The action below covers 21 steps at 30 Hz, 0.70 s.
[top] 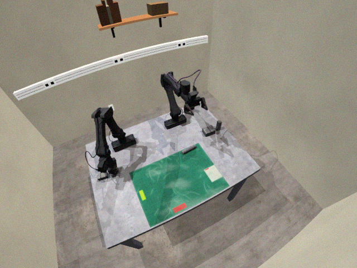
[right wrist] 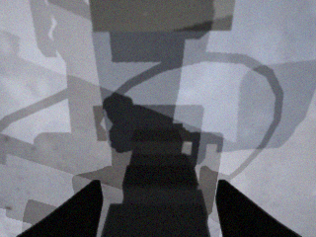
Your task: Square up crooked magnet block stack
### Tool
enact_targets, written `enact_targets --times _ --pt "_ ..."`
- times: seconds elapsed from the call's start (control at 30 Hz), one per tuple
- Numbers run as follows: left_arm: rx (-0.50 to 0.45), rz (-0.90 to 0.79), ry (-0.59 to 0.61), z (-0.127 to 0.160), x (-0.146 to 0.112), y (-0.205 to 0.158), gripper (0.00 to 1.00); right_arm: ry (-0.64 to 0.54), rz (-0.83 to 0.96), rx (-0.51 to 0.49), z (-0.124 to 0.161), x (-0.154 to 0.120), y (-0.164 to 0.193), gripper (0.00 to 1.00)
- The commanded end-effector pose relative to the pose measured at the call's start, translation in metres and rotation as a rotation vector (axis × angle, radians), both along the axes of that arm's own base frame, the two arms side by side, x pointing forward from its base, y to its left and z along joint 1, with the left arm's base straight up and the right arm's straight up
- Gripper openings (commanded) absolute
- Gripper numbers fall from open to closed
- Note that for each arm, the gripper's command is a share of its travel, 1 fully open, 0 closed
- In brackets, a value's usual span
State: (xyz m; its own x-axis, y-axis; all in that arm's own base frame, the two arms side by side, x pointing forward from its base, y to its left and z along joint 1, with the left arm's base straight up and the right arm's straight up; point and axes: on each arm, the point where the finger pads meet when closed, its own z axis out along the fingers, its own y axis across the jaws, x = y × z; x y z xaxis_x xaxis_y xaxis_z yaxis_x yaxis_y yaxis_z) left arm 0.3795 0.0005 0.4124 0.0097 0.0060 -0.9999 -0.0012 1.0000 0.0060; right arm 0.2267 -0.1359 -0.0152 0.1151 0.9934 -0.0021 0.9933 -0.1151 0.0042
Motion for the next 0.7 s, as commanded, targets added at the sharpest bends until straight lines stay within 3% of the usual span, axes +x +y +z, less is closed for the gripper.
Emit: enact_targets --times 0.0,0.67 --pt "0.001 -0.005 -0.090 0.0365 -0.0082 -0.0010 1.00 -0.030 -0.003 -0.038 0.0157 0.0077 -0.0091 0.62" --pt "0.001 -0.005 -0.090 0.0365 -0.0082 -0.0010 1.00 -0.044 -0.016 -0.046 0.0198 0.0102 -0.0122 0.62"
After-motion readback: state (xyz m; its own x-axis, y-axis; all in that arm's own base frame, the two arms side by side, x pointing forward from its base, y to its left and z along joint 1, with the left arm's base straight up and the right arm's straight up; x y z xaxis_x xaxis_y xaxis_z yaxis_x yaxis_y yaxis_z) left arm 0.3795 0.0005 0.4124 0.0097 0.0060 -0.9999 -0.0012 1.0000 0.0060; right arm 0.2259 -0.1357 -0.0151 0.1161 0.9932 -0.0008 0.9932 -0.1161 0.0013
